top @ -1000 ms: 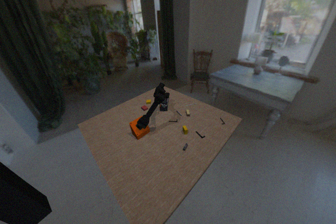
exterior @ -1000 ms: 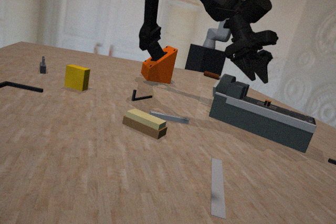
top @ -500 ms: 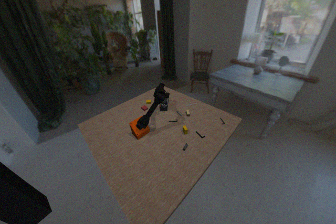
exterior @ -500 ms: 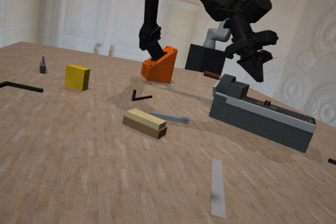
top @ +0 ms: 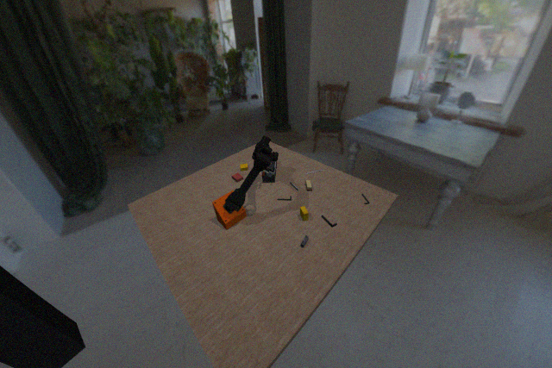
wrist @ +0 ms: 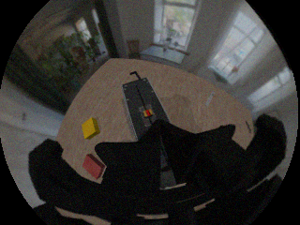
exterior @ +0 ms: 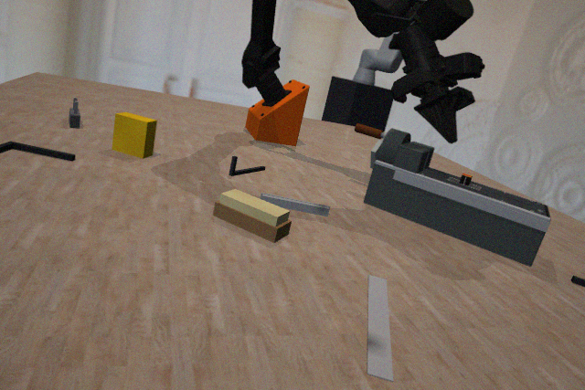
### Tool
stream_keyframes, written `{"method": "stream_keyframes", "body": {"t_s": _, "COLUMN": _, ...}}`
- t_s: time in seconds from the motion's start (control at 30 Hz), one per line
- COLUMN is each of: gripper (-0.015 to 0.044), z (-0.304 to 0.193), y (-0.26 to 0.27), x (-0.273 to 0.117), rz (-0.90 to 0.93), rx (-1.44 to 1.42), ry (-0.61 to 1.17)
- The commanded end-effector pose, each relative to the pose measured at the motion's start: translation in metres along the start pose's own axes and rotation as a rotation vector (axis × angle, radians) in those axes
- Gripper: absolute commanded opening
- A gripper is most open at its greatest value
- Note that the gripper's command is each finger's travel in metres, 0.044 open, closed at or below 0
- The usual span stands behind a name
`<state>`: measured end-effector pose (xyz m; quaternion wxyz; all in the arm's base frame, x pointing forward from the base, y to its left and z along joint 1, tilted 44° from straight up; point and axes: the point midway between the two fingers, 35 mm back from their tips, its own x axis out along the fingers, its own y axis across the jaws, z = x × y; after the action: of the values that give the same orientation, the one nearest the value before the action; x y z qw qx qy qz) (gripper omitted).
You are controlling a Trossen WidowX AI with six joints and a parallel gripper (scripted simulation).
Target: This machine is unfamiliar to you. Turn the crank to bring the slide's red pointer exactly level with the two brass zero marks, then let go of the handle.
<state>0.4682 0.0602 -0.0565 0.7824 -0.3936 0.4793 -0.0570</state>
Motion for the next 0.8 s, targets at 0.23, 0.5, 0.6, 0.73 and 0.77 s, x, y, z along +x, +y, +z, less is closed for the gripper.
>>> {"method": "stream_keyframes", "body": {"t_s": 0.23, "gripper": 0.0131, "z": 0.0, "y": -0.0001, "x": 0.0, "rz": 0.0, "rx": 0.0, "ry": 0.0}}
{"method": "stream_keyframes", "body": {"t_s": 0.5, "gripper": 0.0341, "z": 0.0, "y": -0.0001, "x": 0.0, "rz": 0.0, "rx": 0.0, "ry": 0.0}}
{"method": "stream_keyframes", "body": {"t_s": 0.6, "gripper": 0.042, "z": 0.0, "y": -0.0001, "x": 0.0, "rz": 0.0, "rx": 0.0, "ry": 0.0}}
{"method": "stream_keyframes", "body": {"t_s": 0.73, "gripper": 0.0387, "z": 0.0, "y": -0.0001, "x": 0.0, "rz": 0.0, "rx": 0.0, "ry": 0.0}}
{"method": "stream_keyframes", "body": {"t_s": 0.77, "gripper": 0.0361, "z": 0.0, "y": -0.0001, "x": 0.0, "rz": 0.0, "rx": 0.0, "ry": 0.0}}
